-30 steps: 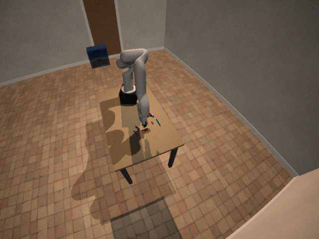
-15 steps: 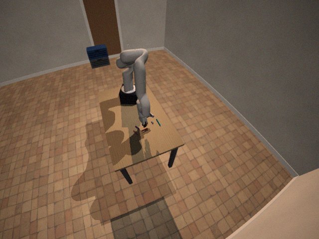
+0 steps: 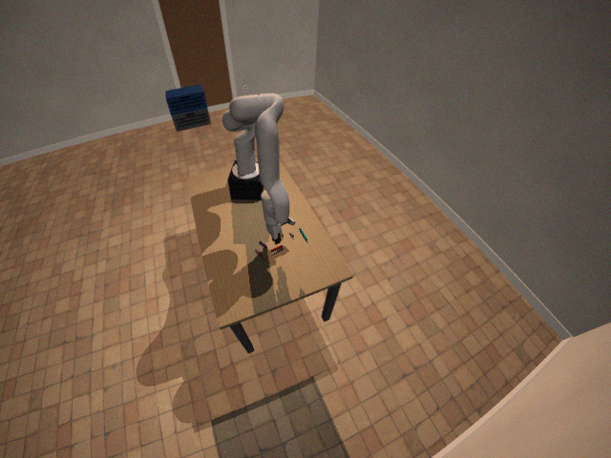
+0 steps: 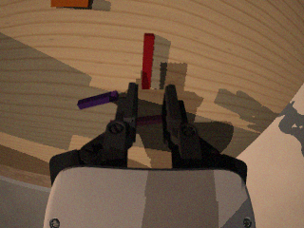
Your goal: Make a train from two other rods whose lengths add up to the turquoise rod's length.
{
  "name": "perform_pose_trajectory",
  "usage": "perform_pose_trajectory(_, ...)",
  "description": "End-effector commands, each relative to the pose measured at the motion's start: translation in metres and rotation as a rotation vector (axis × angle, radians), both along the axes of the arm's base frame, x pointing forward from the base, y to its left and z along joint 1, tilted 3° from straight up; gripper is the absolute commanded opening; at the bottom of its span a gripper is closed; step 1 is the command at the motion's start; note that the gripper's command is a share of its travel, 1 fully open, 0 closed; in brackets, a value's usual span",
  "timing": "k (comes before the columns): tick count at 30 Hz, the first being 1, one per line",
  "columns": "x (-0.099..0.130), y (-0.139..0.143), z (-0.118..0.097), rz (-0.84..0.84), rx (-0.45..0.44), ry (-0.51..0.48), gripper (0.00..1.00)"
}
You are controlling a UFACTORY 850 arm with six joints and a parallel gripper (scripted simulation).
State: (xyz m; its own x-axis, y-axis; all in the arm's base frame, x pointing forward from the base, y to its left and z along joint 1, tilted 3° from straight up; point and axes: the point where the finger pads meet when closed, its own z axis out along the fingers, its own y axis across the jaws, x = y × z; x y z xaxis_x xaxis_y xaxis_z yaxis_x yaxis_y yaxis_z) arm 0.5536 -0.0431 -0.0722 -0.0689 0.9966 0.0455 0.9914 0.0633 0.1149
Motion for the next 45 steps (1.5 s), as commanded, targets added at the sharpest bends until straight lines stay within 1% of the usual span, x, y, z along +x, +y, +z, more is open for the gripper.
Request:
perform_pose_trajectory(1,0.001,0.0,-0.001,0.002,-0.004,0.082,0.24)
perform_pose_trajectory(11,0.002,0.0,-0.009,0.002,-0.005,0.083,0.24)
perform_pose_trajectory(26,0.003,0.002,-0.031,0.002,-0.005,0.083,0.24)
perform_pose_trajectory(39,0.004,0.002,-0.044,0.002,-0.005,0.083,0.24)
perform_pose_trajectory(45,0.004,0.002,-0.047,0.002,-0.005,0.083,0.24)
